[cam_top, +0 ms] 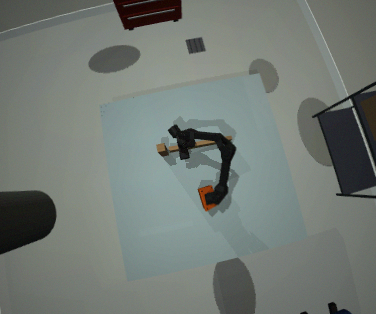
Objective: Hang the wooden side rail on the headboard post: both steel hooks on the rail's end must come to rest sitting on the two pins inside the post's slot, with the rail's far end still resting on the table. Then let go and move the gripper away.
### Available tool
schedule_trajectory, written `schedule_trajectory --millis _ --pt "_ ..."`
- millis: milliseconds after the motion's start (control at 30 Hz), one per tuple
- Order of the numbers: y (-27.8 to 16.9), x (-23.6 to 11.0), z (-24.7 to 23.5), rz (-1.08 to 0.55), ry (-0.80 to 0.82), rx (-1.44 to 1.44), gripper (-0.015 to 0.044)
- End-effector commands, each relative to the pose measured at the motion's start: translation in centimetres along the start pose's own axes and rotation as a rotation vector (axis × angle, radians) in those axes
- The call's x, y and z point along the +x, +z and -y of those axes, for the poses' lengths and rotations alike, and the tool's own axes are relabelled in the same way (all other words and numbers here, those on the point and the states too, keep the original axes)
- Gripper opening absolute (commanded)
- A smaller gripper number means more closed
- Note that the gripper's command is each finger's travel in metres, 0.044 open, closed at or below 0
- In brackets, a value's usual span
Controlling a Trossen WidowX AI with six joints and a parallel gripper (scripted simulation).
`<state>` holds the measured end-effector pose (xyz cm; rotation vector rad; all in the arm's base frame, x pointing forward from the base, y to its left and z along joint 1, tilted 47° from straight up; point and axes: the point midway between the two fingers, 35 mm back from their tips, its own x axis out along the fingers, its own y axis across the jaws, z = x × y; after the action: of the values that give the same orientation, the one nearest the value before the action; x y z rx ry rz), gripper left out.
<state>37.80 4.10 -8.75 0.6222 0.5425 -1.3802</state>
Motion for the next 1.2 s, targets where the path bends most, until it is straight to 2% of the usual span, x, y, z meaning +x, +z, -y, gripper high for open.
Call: schedule_trajectory --millis 0,1167 --pt "-0.42 -0.57 -0.18 -0.006 0.013 -0.002 0.0" --pt "-0.76 -0.44 -0.03 -0.006 0.013 -0.002 0.0"
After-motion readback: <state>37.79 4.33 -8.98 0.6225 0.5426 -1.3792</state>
